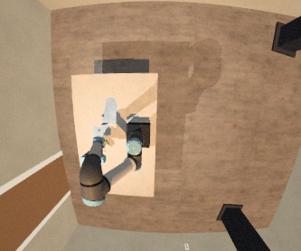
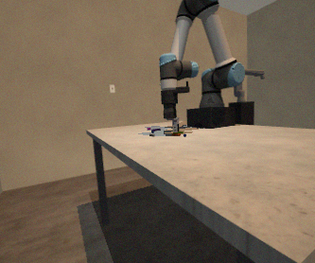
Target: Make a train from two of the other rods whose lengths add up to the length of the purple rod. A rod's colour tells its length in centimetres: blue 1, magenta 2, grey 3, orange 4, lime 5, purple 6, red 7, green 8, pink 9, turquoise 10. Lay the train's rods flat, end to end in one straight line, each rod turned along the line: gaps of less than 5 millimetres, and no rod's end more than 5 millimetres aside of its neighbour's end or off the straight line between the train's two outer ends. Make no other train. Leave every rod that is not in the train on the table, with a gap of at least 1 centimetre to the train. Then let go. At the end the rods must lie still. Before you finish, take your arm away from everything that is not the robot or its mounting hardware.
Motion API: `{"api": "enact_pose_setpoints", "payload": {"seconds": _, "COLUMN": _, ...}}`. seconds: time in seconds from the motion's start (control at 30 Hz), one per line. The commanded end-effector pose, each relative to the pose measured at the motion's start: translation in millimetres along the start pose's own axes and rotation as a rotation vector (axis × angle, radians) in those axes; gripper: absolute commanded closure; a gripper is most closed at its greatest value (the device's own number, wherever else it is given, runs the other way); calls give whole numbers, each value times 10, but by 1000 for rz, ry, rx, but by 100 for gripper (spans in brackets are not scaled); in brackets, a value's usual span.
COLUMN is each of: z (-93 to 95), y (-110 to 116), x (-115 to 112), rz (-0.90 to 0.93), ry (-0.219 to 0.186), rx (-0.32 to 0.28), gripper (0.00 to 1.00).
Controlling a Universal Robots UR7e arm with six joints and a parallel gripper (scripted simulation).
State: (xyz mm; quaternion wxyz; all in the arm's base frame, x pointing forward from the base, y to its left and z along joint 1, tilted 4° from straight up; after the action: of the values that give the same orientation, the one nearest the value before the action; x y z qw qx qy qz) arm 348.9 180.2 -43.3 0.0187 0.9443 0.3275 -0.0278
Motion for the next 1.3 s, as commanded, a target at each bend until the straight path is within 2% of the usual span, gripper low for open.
{"api": "enact_pose_setpoints", "payload": {"seconds": 0.0, "z": -3, "y": 2, "x": 3, "rz": 0, "ry": 1, "rx": -1, "gripper": 46}}
{"api": "enact_pose_setpoints", "payload": {"seconds": 0.97, "z": -2, "y": 2, "x": 3, "rz": 0, "ry": 1, "rx": -1, "gripper": 46}}
{"api": "enact_pose_setpoints", "payload": {"seconds": 1.27, "z": 51, "y": 2, "x": 3, "rz": 0, "ry": 1, "rx": -1, "gripper": 46}}
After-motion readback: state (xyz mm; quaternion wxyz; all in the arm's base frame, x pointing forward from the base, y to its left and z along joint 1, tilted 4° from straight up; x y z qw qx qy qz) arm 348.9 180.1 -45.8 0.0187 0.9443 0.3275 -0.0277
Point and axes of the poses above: the point where the finger pads meet when closed, its own z axis out along the fingers, its own x axis across the jaws, y = z × x, the point moved 6 cm from there along -z, back along the fingers, and after that the axes turned 10 degrees about z, right-handed, at the moved point
